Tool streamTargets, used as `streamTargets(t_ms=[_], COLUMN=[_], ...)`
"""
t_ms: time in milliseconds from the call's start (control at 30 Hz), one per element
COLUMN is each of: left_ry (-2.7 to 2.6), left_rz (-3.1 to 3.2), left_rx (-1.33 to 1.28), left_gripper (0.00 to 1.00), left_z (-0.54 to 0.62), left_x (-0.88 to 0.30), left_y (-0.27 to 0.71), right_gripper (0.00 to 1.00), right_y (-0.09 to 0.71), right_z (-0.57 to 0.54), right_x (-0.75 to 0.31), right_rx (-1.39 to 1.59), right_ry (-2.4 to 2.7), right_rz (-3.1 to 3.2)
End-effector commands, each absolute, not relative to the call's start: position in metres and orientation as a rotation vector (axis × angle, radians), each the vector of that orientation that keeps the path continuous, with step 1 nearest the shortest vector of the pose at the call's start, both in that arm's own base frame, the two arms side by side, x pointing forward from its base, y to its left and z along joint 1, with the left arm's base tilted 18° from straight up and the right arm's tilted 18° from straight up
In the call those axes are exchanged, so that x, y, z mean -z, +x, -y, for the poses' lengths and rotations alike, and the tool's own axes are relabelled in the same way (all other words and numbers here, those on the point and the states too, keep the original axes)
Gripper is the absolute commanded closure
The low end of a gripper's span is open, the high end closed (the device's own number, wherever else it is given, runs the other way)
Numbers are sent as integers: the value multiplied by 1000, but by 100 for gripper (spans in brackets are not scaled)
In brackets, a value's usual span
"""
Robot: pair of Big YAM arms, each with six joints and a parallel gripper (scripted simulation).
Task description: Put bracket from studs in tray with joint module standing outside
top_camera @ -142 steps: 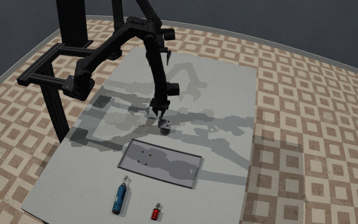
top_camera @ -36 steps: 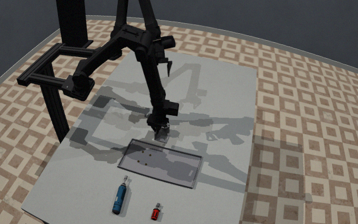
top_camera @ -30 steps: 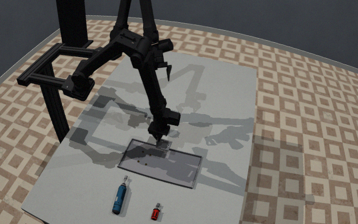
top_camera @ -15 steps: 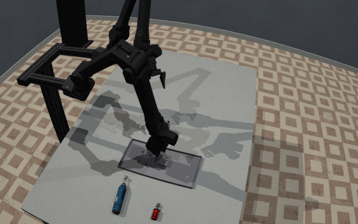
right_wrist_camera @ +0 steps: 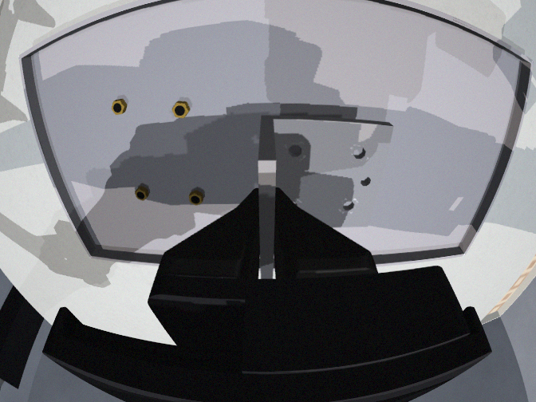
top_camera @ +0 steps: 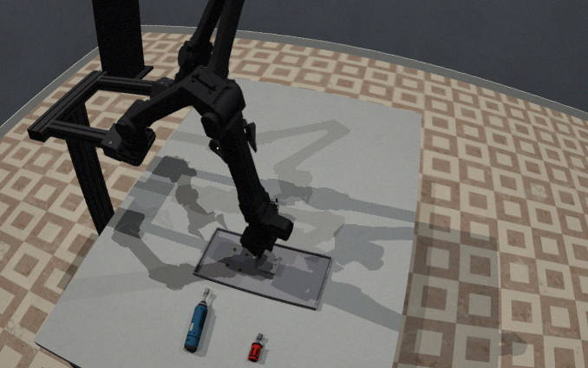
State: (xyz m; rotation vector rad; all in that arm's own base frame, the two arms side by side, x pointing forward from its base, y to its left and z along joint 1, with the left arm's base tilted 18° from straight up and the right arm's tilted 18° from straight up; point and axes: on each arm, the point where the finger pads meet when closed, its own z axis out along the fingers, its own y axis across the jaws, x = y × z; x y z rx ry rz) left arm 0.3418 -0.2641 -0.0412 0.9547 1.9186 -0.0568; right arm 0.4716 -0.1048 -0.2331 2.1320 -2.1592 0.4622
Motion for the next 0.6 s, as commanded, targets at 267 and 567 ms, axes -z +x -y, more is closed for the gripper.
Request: streamTargets(t_ms=[267,567], left_ry=[861,834], left_rz=[-1881,-1881], left_rx=[96,92], left_gripper=[0,0], left_z=[276,271], left_x=[37,45], left_y=[350,358], right_gripper=[100,100], right_y=[486,498], right_z=[116,111], right_x=[260,268], right_rx=[-479,-480], right_ry=[2154,2168], right_rz=[2147,2135])
